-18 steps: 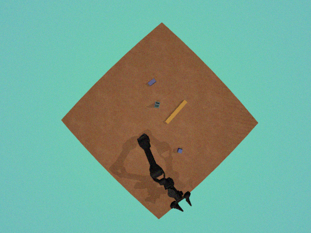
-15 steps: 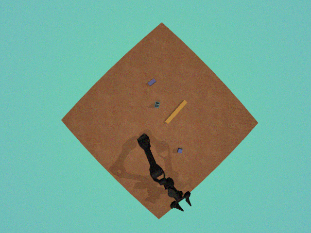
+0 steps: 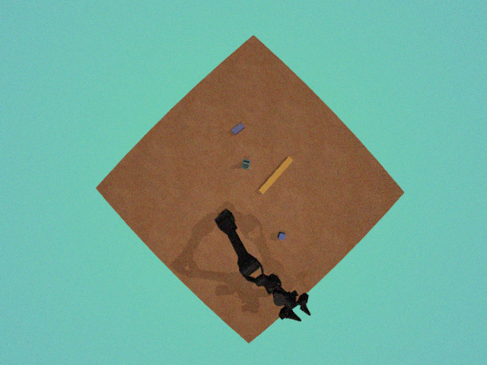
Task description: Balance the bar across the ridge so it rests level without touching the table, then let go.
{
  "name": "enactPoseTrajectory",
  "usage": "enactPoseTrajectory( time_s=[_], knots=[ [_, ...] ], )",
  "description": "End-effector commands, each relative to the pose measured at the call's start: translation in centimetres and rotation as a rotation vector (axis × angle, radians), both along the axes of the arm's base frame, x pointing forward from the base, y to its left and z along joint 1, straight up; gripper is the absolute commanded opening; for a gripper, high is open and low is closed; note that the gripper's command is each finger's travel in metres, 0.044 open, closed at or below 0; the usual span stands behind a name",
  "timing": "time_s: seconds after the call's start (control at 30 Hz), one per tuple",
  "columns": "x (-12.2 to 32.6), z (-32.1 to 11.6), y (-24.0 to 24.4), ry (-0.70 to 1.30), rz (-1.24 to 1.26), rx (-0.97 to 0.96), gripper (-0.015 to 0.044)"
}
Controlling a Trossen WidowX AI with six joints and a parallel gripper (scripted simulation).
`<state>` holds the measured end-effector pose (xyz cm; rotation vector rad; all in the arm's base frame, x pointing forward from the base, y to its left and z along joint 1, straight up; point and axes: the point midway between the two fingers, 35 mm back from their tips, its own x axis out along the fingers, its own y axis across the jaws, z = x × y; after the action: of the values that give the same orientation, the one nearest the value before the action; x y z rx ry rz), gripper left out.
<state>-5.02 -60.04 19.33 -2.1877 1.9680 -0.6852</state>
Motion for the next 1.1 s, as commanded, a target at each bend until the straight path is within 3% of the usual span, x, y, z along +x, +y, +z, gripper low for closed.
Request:
enactPoseTrajectory(
  time_s=[0.0,0.57,1.07],
  knots=[
    [4.1,-0.5,-0.5,-0.096,0.085,0.068,0.0315],
    [18.8,-2.3,0.7,-0.457,0.343,0.392,0.0315],
    [30.9,-5.0,5.6,-0.735,0.432,0.766,0.0315]
  ],
)
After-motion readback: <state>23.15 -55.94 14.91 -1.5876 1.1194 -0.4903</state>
